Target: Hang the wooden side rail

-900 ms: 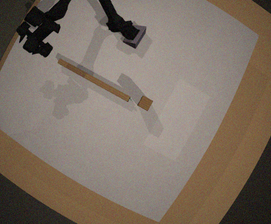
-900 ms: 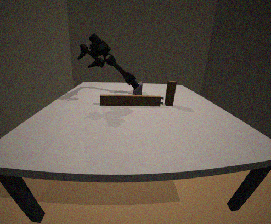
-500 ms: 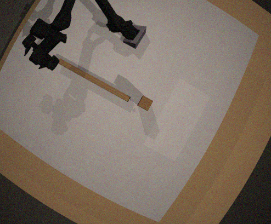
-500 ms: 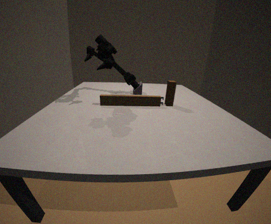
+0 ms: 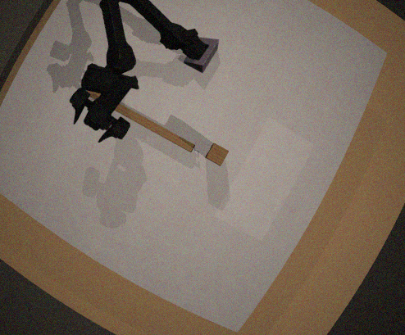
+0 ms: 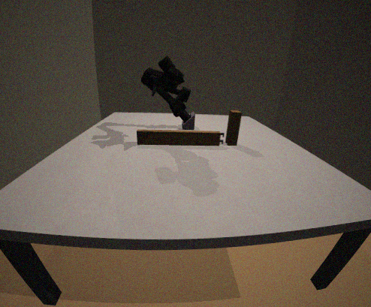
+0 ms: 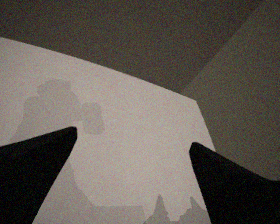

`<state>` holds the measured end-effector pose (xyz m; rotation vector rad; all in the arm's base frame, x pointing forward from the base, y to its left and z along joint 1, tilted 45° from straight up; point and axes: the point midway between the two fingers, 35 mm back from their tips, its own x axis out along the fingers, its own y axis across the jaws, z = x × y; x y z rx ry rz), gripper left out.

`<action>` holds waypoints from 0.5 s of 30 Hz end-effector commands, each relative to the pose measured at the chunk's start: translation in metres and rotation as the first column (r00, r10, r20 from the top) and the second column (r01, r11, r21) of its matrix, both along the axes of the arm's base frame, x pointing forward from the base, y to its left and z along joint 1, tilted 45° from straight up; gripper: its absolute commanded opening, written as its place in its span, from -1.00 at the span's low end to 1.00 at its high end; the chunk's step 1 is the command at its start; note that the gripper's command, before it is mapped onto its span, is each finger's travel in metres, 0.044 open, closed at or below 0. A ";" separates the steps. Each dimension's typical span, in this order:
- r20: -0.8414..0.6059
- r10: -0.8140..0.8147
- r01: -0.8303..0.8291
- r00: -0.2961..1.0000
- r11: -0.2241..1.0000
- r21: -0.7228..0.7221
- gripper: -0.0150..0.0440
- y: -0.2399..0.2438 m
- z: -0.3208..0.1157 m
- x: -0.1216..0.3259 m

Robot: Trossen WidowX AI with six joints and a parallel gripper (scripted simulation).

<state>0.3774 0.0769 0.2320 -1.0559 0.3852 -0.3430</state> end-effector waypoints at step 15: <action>-0.037 0.380 -0.349 0.924 0.881 0.318 1.00 0.123 -0.165 -0.079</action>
